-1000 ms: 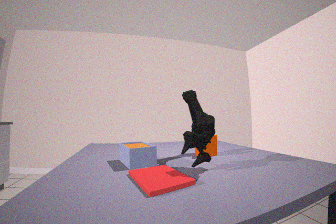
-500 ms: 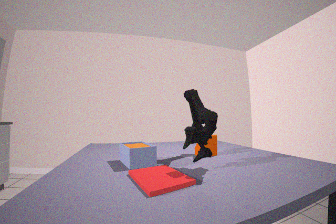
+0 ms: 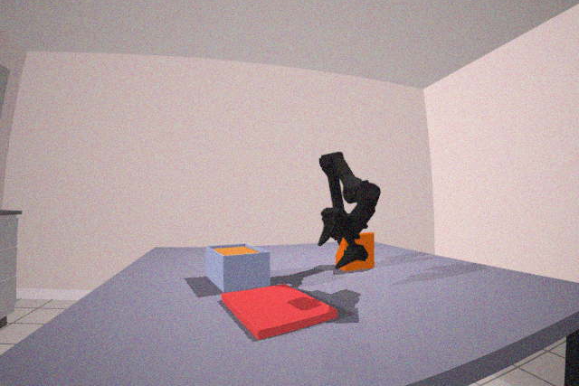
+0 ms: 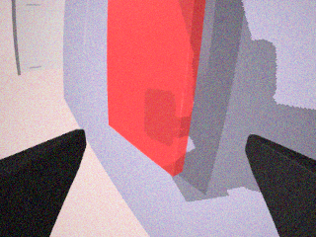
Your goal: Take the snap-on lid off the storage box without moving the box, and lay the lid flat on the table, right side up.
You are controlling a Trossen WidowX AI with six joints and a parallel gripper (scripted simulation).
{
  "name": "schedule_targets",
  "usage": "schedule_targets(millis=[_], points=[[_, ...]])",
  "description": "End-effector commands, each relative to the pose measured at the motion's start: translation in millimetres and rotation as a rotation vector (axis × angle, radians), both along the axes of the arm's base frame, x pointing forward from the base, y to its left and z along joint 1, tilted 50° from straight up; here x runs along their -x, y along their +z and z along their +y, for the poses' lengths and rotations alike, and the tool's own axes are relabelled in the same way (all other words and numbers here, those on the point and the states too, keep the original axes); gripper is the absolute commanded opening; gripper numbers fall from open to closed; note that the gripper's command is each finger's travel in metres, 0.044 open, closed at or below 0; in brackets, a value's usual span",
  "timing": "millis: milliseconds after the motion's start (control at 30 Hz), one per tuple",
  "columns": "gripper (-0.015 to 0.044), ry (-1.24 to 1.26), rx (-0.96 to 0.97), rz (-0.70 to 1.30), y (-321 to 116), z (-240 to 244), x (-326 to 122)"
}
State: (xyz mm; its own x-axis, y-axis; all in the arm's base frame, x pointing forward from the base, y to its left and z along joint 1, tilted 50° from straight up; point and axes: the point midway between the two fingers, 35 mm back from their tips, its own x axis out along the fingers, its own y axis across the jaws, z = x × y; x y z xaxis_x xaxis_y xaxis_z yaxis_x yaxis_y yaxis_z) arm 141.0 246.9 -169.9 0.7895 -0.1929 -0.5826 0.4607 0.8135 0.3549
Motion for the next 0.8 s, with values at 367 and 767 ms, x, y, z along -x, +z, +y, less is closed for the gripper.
schedule_targets(millis=[367, 767], points=[[0.044, -0.003, -0.023, 0.003, 20.0, 21.0, 12.3], [0.044, -0.003, -0.023, 0.003, 16.8, 14.6, 11.1]])
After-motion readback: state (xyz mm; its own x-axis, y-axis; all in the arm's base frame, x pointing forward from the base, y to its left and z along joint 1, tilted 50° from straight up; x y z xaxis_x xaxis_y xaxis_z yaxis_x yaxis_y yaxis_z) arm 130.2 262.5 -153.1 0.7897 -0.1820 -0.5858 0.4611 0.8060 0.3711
